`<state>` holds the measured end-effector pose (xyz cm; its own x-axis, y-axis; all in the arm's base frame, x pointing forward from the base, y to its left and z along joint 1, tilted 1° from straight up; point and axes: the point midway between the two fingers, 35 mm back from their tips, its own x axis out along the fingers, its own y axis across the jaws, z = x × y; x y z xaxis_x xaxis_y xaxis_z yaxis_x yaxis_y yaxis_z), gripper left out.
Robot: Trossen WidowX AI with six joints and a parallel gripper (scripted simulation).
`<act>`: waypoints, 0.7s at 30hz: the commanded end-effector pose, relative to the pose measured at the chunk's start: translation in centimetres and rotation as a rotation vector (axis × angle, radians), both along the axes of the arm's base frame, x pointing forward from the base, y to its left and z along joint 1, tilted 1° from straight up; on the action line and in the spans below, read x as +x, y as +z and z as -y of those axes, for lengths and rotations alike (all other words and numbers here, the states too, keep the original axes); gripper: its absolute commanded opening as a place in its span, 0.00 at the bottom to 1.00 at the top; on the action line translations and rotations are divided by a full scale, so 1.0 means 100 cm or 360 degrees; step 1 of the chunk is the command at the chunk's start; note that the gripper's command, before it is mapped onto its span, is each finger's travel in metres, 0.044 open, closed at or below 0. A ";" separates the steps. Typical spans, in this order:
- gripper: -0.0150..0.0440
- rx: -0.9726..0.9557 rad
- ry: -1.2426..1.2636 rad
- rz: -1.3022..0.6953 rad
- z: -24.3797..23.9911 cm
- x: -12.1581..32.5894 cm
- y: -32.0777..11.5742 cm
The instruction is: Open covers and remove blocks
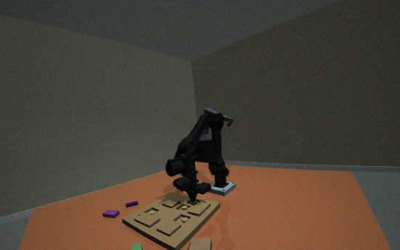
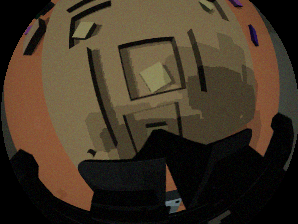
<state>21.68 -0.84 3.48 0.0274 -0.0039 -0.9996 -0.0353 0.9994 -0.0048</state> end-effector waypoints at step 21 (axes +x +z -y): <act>0.50 0.0008 0.0010 0.0010 0.000 -0.005 0.062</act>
<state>21.14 -0.91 8.71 0.0271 -0.0039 -0.9996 -0.0351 0.9994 -0.0049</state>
